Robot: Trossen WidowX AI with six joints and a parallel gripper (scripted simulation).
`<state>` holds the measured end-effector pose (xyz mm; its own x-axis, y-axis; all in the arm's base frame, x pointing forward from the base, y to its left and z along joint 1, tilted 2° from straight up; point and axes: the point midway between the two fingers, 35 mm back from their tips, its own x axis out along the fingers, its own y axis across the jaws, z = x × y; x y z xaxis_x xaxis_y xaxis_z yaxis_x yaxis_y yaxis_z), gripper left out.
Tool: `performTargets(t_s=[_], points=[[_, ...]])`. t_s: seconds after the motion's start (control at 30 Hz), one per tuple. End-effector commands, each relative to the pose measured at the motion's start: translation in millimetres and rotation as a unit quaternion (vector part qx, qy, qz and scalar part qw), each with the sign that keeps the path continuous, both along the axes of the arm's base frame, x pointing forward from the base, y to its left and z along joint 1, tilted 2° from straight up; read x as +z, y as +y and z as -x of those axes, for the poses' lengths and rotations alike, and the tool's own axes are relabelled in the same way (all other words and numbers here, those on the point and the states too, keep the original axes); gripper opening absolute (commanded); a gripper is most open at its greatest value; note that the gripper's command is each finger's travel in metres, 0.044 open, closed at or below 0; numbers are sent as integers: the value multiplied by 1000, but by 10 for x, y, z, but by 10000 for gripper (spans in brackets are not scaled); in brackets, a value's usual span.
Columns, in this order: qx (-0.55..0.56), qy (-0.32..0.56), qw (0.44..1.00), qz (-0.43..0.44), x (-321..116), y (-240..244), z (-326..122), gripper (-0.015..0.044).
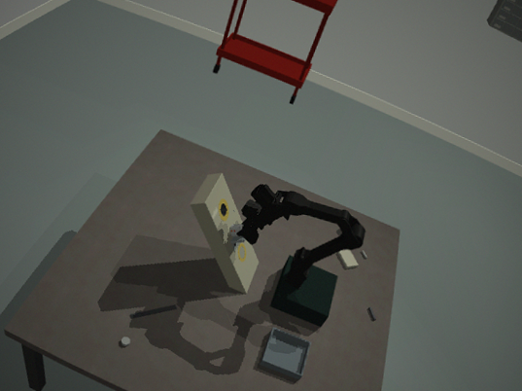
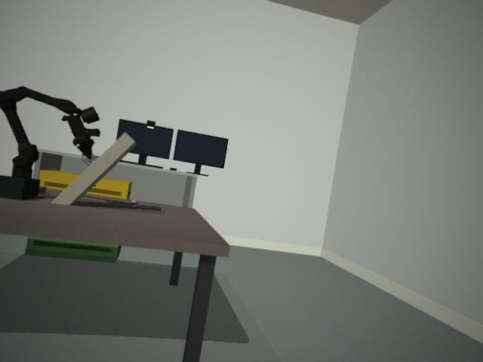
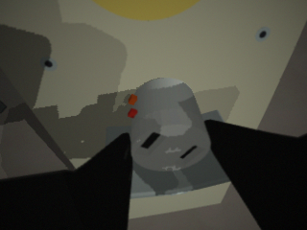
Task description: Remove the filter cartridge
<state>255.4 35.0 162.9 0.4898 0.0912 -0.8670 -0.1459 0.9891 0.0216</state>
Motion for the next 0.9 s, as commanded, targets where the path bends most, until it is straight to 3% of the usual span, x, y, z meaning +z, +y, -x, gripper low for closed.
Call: performTargets(t_s=[0.0,0.27,0.87], points=[[-1,0,1000,1,2,-5,-1,191],[0,0,1000,1,105,6,-73,0],[0,0,1000,0,693,-22,50,0]])
